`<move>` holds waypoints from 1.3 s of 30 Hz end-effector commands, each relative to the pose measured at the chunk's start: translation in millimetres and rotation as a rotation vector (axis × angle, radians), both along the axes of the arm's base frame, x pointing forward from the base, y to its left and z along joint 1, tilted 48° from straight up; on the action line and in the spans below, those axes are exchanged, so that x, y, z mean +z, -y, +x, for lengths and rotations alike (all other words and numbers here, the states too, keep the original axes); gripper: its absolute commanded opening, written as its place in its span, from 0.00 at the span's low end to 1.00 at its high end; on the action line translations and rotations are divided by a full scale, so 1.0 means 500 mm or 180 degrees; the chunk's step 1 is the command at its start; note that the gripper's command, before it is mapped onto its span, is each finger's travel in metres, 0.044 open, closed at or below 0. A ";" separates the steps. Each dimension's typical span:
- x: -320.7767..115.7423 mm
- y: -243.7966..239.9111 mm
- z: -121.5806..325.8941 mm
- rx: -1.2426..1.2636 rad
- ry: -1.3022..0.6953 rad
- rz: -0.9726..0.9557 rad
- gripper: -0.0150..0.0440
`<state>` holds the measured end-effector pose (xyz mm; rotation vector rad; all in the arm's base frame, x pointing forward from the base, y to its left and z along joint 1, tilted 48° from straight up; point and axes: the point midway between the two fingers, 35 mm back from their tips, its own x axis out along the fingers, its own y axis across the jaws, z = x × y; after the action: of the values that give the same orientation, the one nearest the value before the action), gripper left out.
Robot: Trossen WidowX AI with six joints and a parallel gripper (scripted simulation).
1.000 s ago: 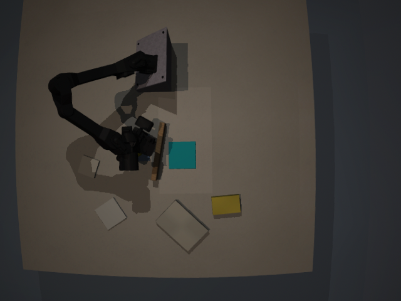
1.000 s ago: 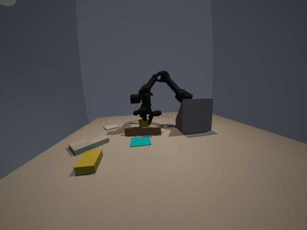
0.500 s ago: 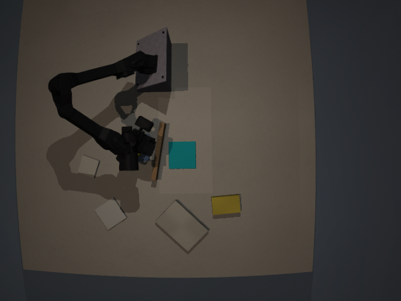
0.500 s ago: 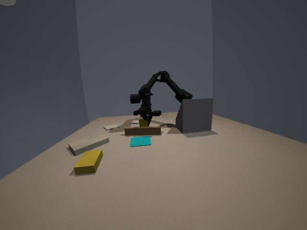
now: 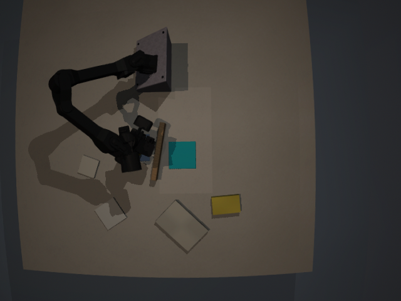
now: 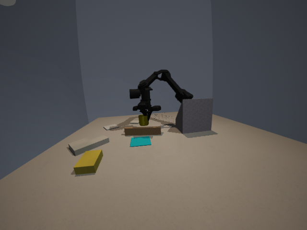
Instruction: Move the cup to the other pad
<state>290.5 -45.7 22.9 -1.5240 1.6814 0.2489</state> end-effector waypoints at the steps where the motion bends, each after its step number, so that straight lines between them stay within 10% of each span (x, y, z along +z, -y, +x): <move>1: 0.020 -0.023 0.000 -0.0001 0.0024 0.0016 0.25; 39: 0.024 -0.084 -0.002 0.0009 0.0020 0.0000 0.25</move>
<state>288.1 -9.3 40.1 -1.5321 1.6789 0.2450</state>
